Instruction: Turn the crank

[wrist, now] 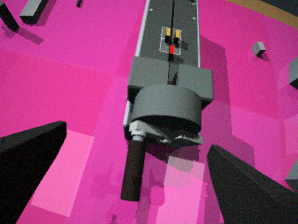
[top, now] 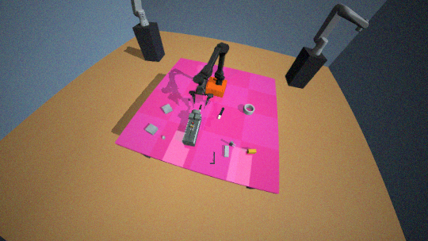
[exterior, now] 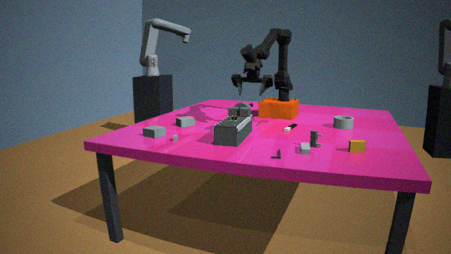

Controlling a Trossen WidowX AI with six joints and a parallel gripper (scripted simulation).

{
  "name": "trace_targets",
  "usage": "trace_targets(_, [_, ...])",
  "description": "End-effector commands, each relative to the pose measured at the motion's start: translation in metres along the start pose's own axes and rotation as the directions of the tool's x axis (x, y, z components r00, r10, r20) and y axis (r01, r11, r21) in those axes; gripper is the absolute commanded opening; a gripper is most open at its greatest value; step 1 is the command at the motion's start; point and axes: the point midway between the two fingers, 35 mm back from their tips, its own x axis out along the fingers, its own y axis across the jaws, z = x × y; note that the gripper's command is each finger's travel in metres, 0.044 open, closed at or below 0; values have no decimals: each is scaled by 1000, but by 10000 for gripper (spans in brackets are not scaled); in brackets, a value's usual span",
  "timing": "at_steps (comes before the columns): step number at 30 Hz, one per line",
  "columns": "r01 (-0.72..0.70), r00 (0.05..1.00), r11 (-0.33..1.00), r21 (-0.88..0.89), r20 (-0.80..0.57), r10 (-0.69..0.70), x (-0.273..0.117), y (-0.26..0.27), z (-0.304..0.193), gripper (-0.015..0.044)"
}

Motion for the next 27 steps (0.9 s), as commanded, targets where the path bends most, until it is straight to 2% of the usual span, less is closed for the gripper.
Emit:
trace_targets(1, [5,1000,1000,-7,19,-5,-24,0,25,440])
trace_targets(6, [12,1000,1000,15,12,-12,-23,-1,34,440])
trace_targets(27, [146,989,937,319,-18,-148,51,-4,119,440])
